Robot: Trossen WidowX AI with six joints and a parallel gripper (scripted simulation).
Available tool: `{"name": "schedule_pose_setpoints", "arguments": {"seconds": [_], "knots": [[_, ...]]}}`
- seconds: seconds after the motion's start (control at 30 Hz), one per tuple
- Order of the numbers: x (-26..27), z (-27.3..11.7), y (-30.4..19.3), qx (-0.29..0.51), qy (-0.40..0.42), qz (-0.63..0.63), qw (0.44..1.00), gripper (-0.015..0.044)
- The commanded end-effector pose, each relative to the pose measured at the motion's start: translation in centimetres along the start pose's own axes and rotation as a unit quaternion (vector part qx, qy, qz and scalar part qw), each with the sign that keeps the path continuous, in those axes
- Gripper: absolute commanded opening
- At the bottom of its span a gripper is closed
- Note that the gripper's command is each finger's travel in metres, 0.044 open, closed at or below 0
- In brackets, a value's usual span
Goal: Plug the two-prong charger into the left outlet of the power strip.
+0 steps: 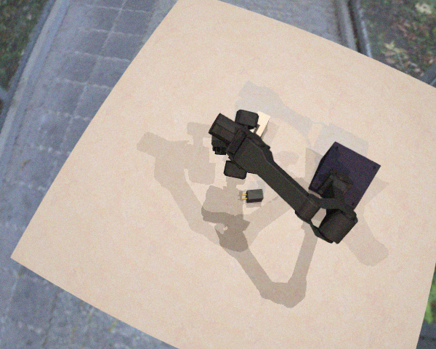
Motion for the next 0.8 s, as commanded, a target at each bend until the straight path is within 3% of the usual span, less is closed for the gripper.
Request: {"name": "schedule_pose_setpoints", "arguments": {"seconds": [0.0, 0.37, 0.77], "knots": [[1.8, -0.1, -1.9, 0.035, 0.054, -0.045, 0.997, 0.0440], [6.2, -1.0, -6.5, 0.103, 0.197, -0.138, 0.965, 0.0440], [6.8, -0.8, -6.9, 0.106, 0.206, -0.142, 0.962, 0.0440]]}}
Point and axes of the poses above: the point midway between the two fingers, 35 mm back from their tips, its own z axis out along the fingers, its own x axis across the jaws, y = z × x, the point moved 9 cm from there along -z, back along the fingers, and after that the axes turned 5 degrees about z, right-handed, at the moved point
